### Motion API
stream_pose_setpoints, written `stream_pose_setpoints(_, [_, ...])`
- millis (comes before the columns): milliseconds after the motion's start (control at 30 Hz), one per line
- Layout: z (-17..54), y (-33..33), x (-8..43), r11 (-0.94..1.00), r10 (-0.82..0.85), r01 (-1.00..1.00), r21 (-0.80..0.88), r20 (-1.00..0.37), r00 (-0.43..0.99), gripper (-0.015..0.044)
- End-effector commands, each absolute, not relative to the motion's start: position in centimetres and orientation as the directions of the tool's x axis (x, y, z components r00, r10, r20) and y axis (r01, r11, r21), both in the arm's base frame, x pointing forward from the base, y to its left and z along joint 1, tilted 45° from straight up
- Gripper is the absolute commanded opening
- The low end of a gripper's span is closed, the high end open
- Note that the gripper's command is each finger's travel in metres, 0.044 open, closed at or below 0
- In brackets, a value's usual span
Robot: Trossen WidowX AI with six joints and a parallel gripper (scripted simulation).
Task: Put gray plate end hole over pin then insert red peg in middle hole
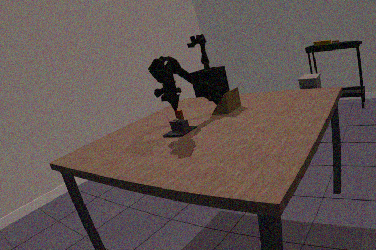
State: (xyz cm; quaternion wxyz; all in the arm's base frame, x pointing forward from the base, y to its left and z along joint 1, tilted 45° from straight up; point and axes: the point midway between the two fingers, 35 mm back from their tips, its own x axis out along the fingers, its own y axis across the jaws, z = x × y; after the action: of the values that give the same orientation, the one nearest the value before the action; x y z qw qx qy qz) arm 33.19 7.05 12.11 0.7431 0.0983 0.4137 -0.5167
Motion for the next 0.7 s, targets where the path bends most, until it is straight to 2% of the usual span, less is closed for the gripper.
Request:
stream_pose_setpoints(0, [12.26,7.04,33.25,0.450,-0.688,0.847,-0.283,-0.715,0.127,0.0000])
stream_pose_setpoints(667, [12.09,7.00,33.23,0.447,-0.686,0.849,-0.281,-0.717,0.125,0.0000])
